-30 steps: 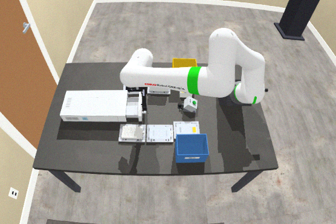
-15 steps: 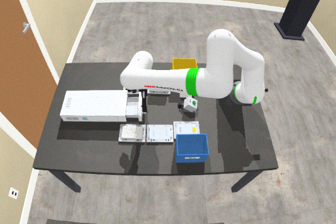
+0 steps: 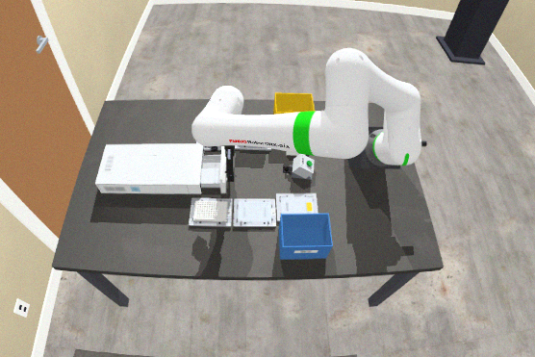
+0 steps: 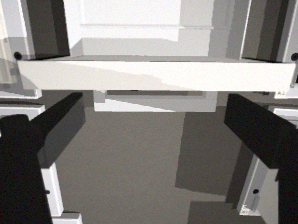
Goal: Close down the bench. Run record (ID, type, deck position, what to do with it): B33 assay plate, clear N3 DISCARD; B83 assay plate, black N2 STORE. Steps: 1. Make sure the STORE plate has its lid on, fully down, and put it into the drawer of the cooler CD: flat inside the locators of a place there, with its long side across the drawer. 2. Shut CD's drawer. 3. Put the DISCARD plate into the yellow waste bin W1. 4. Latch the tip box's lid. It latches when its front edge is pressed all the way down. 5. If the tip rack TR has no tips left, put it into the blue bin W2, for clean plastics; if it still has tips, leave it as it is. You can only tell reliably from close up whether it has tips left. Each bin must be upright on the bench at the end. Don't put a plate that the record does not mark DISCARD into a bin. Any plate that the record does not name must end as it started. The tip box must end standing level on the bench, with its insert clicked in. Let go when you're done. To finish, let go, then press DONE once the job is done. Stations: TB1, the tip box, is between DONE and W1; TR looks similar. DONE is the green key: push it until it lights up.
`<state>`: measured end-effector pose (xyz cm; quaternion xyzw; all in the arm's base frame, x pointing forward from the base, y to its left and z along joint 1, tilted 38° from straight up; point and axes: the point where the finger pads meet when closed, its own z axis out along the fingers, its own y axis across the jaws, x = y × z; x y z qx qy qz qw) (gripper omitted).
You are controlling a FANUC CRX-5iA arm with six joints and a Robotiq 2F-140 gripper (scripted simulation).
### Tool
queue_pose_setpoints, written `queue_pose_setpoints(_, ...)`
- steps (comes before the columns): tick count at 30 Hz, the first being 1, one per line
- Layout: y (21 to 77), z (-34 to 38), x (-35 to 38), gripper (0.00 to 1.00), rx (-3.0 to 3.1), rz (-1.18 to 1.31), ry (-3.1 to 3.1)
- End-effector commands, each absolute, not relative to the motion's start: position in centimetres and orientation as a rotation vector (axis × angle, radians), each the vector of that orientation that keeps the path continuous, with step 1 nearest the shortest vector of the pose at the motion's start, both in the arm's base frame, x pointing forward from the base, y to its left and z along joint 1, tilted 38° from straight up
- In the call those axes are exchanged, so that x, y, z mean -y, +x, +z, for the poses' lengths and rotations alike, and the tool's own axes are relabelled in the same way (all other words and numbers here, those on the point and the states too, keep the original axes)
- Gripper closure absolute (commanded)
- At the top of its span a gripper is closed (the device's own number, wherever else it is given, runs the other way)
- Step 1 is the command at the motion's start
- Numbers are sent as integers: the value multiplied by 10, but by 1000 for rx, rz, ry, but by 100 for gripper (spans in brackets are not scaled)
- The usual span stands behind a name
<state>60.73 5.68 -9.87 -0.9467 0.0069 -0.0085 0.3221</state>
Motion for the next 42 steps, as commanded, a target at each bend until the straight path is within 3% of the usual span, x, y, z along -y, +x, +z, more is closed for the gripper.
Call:
queue_pose_setpoints(1,608,-101,-58,12,-18,-25,-2486)
queue_pose_setpoints(23,608,-114,-68,12,-18,-25,-2486)
queue_pose_setpoints(24,608,-114,-68,22,-18,-25,-2486)
queue_pose_setpoints(42,608,-114,-68,22,-18,-25,-2486)
